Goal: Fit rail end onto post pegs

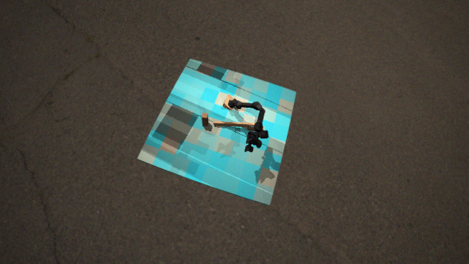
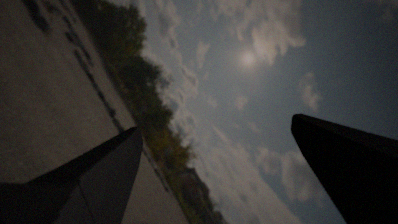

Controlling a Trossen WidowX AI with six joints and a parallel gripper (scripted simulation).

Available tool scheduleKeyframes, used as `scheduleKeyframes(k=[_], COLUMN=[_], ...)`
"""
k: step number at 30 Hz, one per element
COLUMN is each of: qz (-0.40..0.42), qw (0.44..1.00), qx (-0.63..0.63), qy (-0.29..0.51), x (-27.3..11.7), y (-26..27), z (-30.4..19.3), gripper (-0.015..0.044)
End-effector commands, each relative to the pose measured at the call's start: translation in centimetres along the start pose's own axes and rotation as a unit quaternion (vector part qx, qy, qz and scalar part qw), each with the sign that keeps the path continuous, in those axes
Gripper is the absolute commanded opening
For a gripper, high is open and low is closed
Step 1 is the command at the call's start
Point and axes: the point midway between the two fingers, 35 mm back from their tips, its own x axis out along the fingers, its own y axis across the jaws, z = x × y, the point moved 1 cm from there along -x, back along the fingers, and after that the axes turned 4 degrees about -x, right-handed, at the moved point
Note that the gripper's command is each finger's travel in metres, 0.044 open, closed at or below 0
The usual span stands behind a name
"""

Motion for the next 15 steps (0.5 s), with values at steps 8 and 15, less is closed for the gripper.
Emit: scheduleKeyframes(k=[8,15], qz=[0.114,0.299], qw=[0.964,0.851], qx=[-0.222,-0.405], qy=[0.09,0.15], x=[2.4,1.8], y=[3.7,6.7], z=[-9.7,-21.4], gripper=[0.044,0.044])
